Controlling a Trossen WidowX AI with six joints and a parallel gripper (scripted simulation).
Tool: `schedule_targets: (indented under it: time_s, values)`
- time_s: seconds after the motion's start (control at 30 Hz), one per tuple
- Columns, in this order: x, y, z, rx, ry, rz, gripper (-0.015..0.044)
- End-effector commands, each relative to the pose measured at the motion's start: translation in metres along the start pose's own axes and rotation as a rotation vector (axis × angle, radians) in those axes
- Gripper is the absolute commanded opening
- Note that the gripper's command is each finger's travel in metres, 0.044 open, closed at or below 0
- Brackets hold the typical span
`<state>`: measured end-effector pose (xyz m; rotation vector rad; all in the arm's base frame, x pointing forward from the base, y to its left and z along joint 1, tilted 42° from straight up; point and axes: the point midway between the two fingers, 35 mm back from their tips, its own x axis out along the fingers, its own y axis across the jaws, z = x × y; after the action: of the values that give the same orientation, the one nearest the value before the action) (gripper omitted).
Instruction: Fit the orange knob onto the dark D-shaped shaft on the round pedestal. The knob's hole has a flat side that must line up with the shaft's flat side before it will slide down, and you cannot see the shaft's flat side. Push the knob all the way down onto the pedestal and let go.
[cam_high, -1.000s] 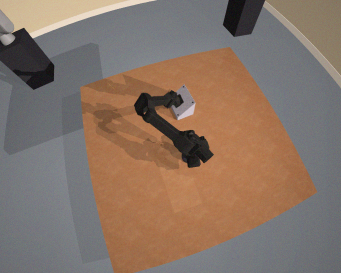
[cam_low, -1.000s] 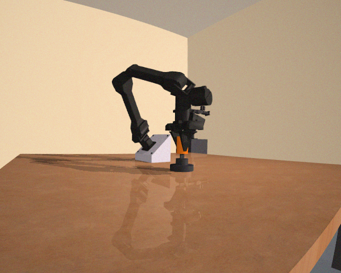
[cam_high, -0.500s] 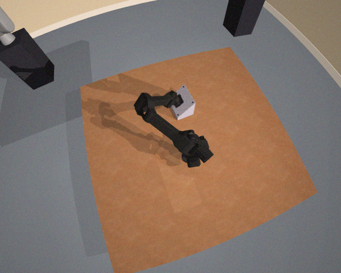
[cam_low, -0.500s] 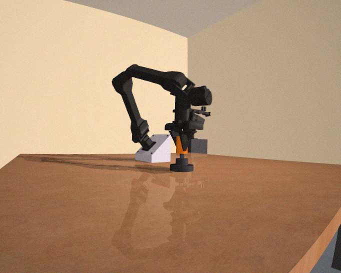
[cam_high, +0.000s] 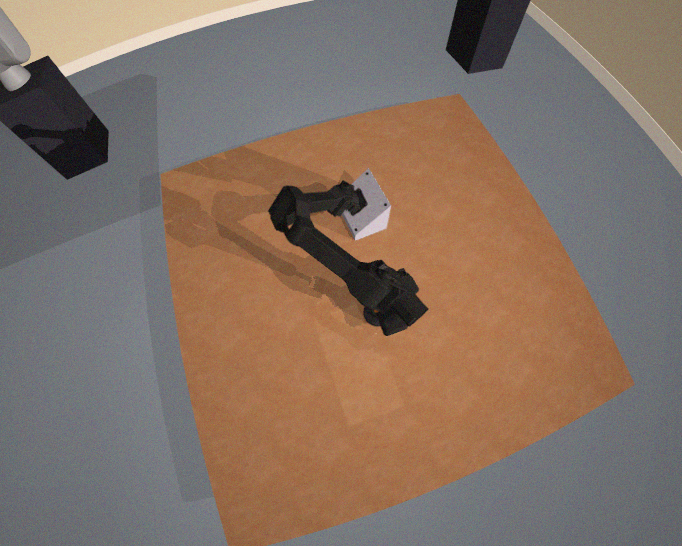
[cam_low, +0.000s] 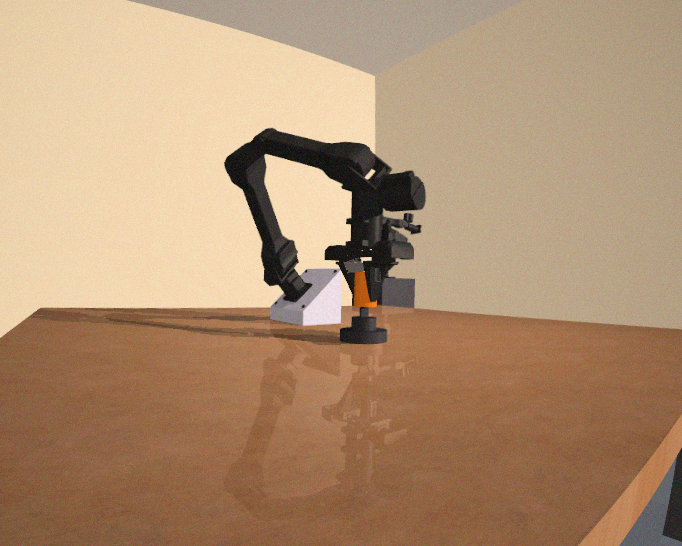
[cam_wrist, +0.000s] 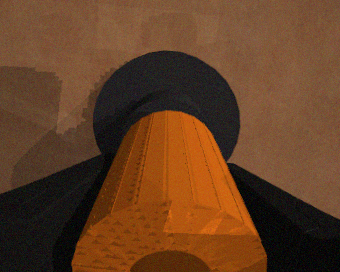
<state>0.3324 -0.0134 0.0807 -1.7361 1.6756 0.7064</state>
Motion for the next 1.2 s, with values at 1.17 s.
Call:
schedule_targets:
  time_s: [1.17]
  values:
    - [0.0005, 0.0016, -0.0009, -0.219, 0.000, -0.002, 0.0000]
